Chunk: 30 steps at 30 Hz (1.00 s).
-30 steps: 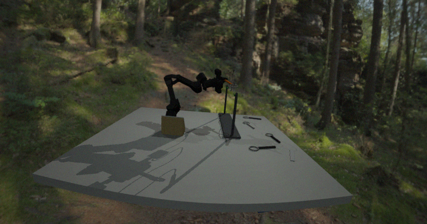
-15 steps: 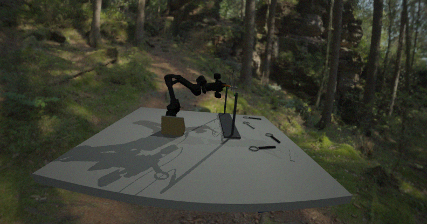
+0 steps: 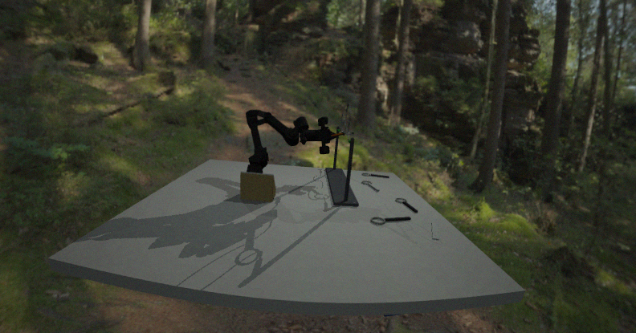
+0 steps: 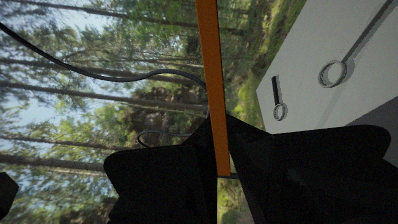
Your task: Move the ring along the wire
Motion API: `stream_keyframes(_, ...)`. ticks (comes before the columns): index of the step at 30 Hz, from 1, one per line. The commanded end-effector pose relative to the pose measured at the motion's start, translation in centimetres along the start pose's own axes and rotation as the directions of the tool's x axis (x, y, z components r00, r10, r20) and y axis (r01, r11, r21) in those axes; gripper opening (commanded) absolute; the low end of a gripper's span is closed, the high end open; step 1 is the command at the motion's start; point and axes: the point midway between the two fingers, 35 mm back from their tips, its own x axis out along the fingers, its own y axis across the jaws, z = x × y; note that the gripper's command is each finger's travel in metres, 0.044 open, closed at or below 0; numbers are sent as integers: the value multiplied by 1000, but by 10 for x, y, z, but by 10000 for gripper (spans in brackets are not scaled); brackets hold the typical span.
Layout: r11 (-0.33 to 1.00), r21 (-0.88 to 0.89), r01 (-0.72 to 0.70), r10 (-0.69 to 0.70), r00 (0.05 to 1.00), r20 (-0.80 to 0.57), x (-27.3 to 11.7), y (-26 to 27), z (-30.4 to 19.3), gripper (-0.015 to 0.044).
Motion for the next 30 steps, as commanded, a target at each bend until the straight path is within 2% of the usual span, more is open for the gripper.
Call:
stream_keyframes(1, 996, -78, 43, -40, 999, 36, 3, -15, 2, -150)
stream_keyframes(7, 974, -200, 104, -96, 994, 49, 2, -36, 5, -150)
stream_keyframes(30, 850, -473, 231, -231, 971, 58, -13, -81, 22, -150)
